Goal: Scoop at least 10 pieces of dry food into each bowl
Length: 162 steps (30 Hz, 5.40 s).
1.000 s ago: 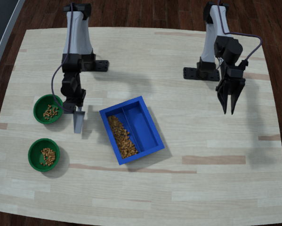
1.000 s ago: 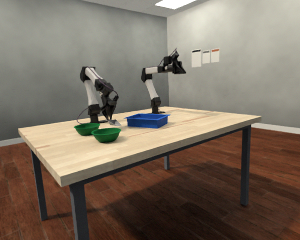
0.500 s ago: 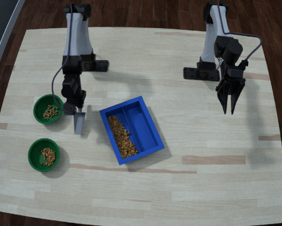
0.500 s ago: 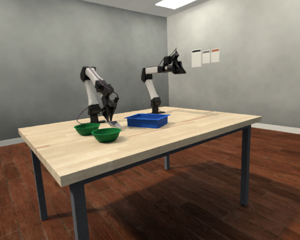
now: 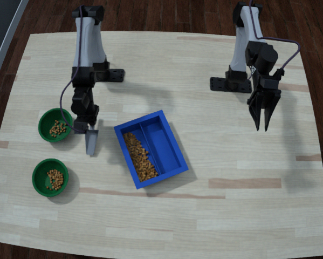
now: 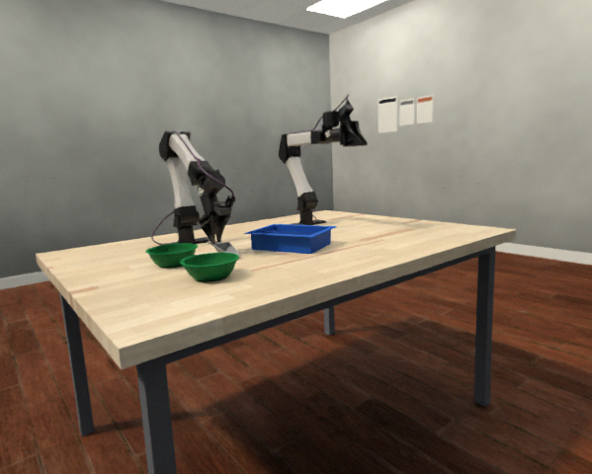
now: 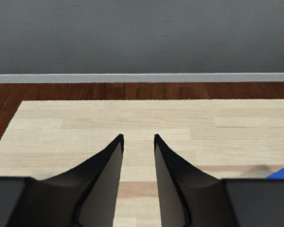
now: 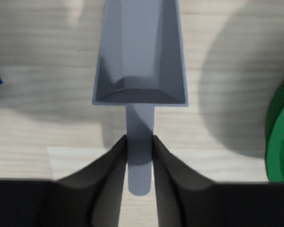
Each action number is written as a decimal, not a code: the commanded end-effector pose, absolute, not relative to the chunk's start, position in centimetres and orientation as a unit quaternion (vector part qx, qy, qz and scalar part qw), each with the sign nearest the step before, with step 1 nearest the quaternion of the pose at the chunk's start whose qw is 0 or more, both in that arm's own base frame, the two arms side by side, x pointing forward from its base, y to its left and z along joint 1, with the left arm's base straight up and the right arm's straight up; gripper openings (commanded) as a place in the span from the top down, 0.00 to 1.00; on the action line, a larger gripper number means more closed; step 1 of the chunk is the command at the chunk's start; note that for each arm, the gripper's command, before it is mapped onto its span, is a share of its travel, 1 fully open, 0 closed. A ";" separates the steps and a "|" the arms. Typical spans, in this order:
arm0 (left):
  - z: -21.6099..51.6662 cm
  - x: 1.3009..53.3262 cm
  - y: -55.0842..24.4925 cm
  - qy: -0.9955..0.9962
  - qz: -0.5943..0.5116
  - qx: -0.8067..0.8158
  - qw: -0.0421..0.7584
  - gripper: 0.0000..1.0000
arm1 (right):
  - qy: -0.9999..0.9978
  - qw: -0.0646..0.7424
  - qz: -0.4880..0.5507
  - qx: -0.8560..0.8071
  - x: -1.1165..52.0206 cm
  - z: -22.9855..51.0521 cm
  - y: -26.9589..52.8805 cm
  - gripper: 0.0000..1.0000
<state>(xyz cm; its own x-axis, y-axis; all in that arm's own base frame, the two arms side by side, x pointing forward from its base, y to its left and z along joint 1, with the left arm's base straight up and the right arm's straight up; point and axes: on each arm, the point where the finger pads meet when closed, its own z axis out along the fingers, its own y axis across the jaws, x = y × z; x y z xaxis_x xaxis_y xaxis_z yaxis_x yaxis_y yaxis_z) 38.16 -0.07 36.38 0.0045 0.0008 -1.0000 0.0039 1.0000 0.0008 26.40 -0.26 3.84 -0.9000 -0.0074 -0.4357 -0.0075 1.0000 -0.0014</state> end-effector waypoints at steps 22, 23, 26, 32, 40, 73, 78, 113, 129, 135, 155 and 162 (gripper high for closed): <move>39.0 38.2 -0.2 0.684 -0.005 0.001 0.730 0.73 | 0.974 0.228 -0.002 -0.012 27.0 2.6 -0.2 0.65; 39.0 38.2 -0.2 0.684 -0.005 0.001 0.730 0.73 | 0.974 0.228 -0.002 -0.012 27.0 2.6 -0.2 0.65; 39.0 38.2 -0.2 0.684 -0.005 0.001 0.730 0.73 | 0.974 0.228 -0.002 -0.012 27.0 2.6 -0.2 0.65; 39.0 38.2 -0.2 0.684 -0.005 0.001 0.730 0.73 | 0.974 0.228 -0.002 -0.012 27.0 2.6 -0.2 0.65; 39.0 38.2 -0.2 0.684 -0.005 0.001 0.730 0.73 | 0.970 0.244 -0.002 -0.012 27.5 5.0 -0.1 0.65; 39.0 38.2 -0.2 0.684 -0.005 0.001 0.730 0.73 | 0.967 0.255 -0.002 -0.013 27.7 10.1 0.0 0.65; 38.9 38.2 -0.2 0.684 -0.005 0.001 0.729 0.73 | 0.958 0.288 -0.003 -0.014 28.7 11.7 0.0 0.65; 36.7 38.3 0.2 0.700 -0.002 -0.005 0.714 0.73 | 0.761 0.649 -0.001 -0.012 39.4 30.9 0.6 0.65; 37.4 37.9 0.2 0.692 -0.003 -0.004 0.721 0.73 | 0.667 0.745 -0.001 -0.009 39.0 39.1 0.7 0.65; 37.1 38.1 0.3 0.696 -0.001 -0.005 0.718 0.73 | 0.660 0.751 0.000 -0.010 38.2 40.0 0.8 0.65; 36.8 38.2 0.1 0.698 -0.002 -0.004 0.716 0.73 | 0.677 0.736 0.003 -0.013 38.5 37.9 0.8 0.65; 36.8 38.2 0.1 0.698 -0.002 -0.004 0.716 0.73 | 0.677 0.736 0.003 -0.013 38.5 37.9 0.8 0.65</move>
